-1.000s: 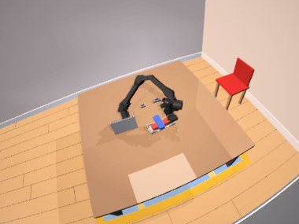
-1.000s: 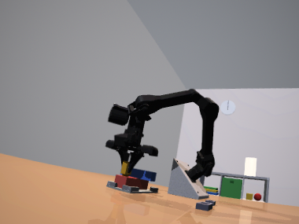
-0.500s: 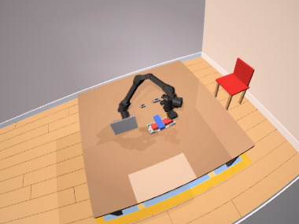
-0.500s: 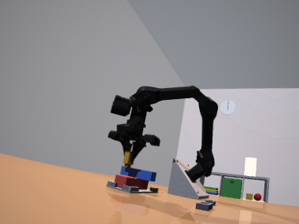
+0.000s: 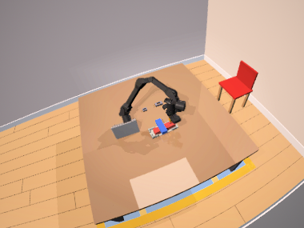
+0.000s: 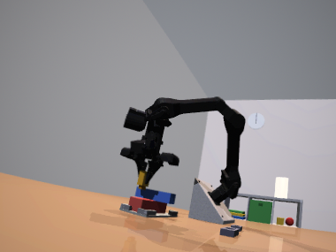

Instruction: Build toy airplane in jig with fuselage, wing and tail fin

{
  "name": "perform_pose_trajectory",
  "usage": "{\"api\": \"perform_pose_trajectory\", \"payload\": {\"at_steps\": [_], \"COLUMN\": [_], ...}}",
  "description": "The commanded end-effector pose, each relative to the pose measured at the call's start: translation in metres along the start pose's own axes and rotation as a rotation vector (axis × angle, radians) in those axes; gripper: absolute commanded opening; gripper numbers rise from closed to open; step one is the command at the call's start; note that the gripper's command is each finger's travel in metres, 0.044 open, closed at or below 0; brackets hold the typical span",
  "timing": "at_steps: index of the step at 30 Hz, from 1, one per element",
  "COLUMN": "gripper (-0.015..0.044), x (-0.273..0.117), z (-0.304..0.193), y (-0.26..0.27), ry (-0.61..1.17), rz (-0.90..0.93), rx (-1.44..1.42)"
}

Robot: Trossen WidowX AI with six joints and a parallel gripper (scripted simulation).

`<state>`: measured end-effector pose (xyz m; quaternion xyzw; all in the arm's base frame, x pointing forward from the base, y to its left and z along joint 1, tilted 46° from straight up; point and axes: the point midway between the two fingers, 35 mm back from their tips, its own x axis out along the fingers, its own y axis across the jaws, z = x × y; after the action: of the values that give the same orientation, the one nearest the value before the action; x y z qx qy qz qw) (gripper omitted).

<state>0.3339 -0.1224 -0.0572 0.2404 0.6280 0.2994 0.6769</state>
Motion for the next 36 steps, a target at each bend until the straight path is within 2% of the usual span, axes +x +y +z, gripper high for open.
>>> {"api": "perform_pose_trajectory", "payload": {"at_steps": [1,16,36], "gripper": [0.0065,0.0065,0.0065], "x": [0.009,0.032,0.033], "z": [-0.002,-0.003,-0.003], "y": [0.001,0.001,0.001], "ry": [0.004,0.003,0.003], "rz": [0.008,0.009,0.009], "rx": [0.009,0.008,0.008]}}
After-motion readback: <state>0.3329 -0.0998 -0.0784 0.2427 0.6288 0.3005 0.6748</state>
